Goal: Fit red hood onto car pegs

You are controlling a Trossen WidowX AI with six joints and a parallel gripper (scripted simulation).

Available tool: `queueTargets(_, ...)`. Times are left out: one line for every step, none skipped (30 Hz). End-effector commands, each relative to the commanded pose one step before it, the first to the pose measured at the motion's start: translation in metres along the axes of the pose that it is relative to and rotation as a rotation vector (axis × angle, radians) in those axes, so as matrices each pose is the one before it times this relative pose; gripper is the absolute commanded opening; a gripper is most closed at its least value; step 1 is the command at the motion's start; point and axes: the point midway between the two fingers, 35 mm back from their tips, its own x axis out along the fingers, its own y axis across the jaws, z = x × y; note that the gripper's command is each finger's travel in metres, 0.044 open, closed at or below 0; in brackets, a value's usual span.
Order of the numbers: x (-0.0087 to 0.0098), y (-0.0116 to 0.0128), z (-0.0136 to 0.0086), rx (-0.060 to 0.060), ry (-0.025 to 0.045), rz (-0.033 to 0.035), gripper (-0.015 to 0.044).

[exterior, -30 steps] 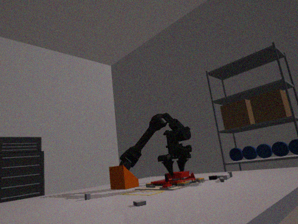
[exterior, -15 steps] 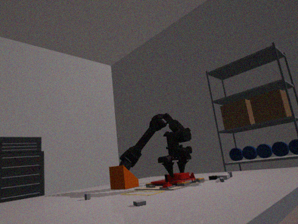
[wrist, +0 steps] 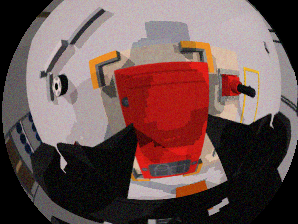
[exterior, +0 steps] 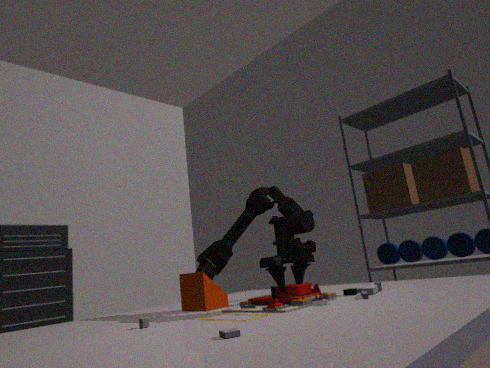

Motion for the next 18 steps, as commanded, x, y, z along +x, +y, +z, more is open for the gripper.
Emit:
queueTargets(-0.00009,-0.00005,0.00005,0.0001,-0.00030,0.00001,0.0315)
queueTargets(0.00000,0.00000,0.00000,0.0000,0.00000,0.00000,0.0341)
queueTargets(0.00000,0.00000,0.00000,0.0000,0.00000,0.00000,0.0367)
queueTargets(0.00000,0.00000,0.00000,0.0000,0.00000,0.00000,0.0394)
queueTargets(0.00000,0.00000,0.00000,0.0000,0.00000,0.00000,0.0420)
queueTargets(0.00000,0.00000,0.00000,0.0000,0.00000,0.00000,0.0440)
queueTargets(0.00000,0.00000,0.00000,0.0000,0.00000,0.00000,0.0440)
queueTargets(0.00000,0.00000,0.00000,0.0000,0.00000,0.00000,0.0440)
queueTargets(-0.00225,-0.00011,0.00026,0.0000,-0.00019,-0.00016,0.0440)
queueTargets(-0.00393,-0.00017,0.00040,0.0000,-0.00032,-0.00025,0.0440)
queueTargets(-0.00586,-0.00023,0.00050,0.0000,-0.00046,-0.00028,0.0440)
queueTargets(-0.00821,-0.00027,0.00049,0.0000,-0.00060,-0.00023,0.0440)
queueTargets(-0.00885,-0.00022,0.00027,0.0000,-0.00060,-0.00003,0.0440)
queueTargets(-0.00995,-0.00015,-0.00001,0.0000,-0.00063,0.00024,0.0440)
queueTargets(-0.01147,-0.00003,-0.00042,0.0000,-0.00068,0.00062,0.0440)
queueTargets(-0.01073,0.00012,-0.00078,0.0000,-0.00060,0.00092,0.0440)
queueTargets(-0.00672,0.00015,-0.00068,0.0000,-0.00037,0.00074,0.0440)
queueTargets(-0.00225,0.00007,-0.00026,0.0000,-0.00012,0.00028,0.0440)
